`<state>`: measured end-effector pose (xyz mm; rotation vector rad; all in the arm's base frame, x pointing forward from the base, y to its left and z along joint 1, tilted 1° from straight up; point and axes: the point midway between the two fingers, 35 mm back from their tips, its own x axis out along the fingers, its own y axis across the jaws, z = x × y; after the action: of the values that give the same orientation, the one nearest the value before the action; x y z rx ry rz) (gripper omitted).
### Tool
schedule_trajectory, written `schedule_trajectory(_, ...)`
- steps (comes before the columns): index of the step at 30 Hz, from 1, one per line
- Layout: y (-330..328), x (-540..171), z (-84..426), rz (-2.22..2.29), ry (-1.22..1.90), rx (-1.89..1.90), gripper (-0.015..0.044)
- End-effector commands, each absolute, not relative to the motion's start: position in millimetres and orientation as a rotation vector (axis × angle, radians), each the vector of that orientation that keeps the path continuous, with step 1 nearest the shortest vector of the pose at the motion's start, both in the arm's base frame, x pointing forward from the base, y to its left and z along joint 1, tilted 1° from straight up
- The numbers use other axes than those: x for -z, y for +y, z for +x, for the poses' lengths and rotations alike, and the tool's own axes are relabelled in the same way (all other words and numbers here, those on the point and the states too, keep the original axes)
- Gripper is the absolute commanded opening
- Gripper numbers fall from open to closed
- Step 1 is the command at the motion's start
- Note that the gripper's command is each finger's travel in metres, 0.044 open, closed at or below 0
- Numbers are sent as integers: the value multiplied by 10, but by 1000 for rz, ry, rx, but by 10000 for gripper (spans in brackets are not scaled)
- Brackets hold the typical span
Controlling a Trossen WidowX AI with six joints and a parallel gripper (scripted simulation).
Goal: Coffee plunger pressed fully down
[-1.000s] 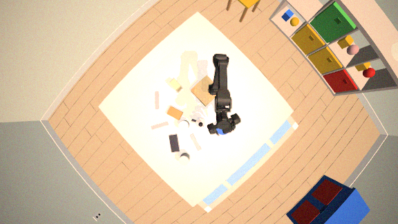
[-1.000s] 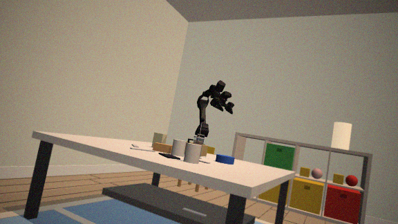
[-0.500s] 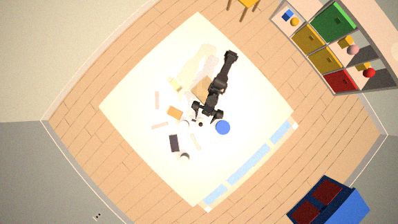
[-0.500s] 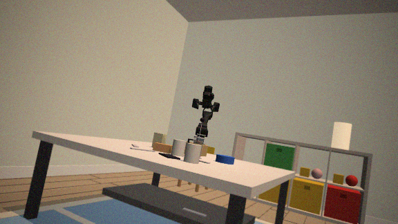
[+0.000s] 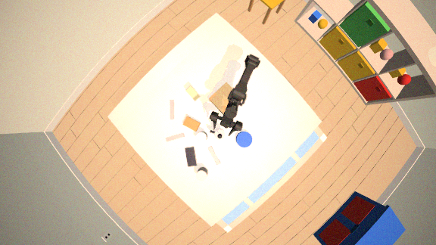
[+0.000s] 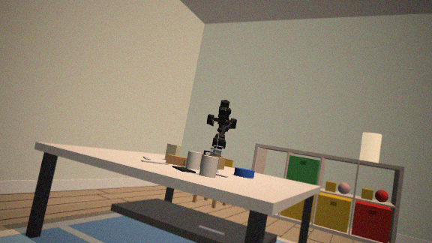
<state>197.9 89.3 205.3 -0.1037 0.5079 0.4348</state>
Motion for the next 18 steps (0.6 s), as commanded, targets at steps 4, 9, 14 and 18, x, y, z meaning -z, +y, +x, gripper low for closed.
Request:
schedule_trajectory(4,929,-1987,2068,-99,512,-429,440)
schedule_trajectory(9,958,-1949,2131,-99,512,-429,440)
schedule_trajectory(14,986,-1908,2191,-99,511,-429,440)
schedule_trajectory(18,1008,-1874,2238,-98,511,-428,440)
